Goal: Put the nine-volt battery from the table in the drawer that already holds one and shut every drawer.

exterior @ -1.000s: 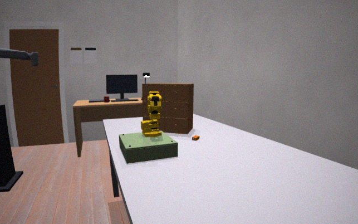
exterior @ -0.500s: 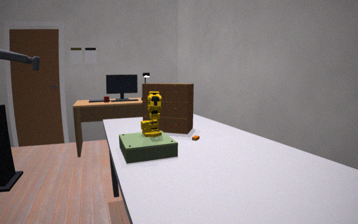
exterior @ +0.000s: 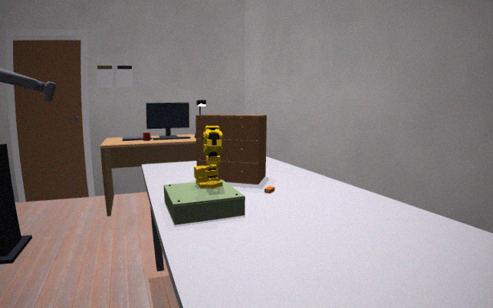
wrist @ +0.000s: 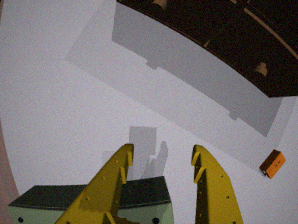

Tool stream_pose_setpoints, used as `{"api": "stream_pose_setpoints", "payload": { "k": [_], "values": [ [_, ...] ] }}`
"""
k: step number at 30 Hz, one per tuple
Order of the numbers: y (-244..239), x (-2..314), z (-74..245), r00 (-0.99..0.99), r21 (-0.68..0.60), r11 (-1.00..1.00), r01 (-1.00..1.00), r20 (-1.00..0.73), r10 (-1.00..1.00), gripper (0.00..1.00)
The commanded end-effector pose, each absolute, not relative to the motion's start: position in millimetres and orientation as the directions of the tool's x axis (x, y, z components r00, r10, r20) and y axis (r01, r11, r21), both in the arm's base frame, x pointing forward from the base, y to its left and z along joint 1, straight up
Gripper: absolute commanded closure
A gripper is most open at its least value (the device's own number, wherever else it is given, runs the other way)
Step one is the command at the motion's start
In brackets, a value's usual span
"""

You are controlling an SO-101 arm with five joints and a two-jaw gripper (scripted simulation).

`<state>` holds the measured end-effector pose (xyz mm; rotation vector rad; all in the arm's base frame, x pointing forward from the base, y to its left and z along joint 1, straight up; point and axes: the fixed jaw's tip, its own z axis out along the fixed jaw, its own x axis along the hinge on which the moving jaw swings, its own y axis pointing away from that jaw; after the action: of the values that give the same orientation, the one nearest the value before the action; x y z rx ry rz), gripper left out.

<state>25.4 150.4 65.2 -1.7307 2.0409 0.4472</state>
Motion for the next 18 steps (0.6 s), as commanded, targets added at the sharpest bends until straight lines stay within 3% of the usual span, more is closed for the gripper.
{"api": "stream_pose_setpoints", "payload": {
  "k": [1, 18],
  "values": [
    [147.7, 26.0, 61.9, -0.150, -0.022, 0.186, -0.982, -0.499, -0.854, 0.79],
    [150.5, 30.8, 65.5, -0.172, -0.022, 0.215, -0.976, -0.523, -0.835, 0.79]
  ]
}}
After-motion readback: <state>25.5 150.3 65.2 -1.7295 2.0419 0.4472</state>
